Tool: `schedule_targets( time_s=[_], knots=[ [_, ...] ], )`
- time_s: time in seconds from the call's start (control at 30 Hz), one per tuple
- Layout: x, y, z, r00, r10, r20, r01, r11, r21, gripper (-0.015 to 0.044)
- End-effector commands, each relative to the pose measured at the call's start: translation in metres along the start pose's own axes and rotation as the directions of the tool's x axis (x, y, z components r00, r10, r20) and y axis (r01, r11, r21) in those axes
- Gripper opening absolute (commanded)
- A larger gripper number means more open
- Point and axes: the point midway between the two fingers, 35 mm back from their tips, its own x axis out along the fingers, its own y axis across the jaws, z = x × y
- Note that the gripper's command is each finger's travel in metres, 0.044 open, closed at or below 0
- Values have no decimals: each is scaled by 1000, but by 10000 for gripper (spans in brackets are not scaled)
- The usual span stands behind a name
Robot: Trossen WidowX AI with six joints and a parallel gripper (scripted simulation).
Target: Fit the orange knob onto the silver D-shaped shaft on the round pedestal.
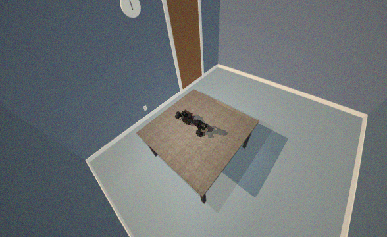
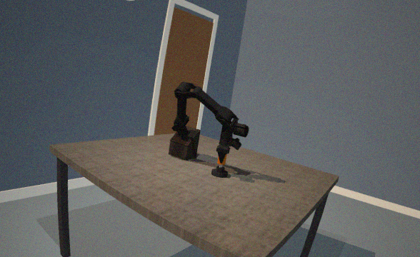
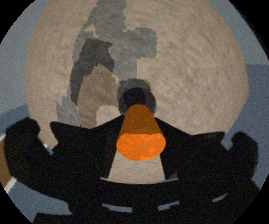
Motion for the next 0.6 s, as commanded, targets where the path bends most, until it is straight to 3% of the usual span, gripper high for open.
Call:
schedule_targets(
  time_s=[0.0,0.57],
  knots=[
    [-2,0,0,1000,-7,7,7,1000,26,0],
    [-1,-3,4,1000,-7,7,7,1000,26,0]
  ],
)
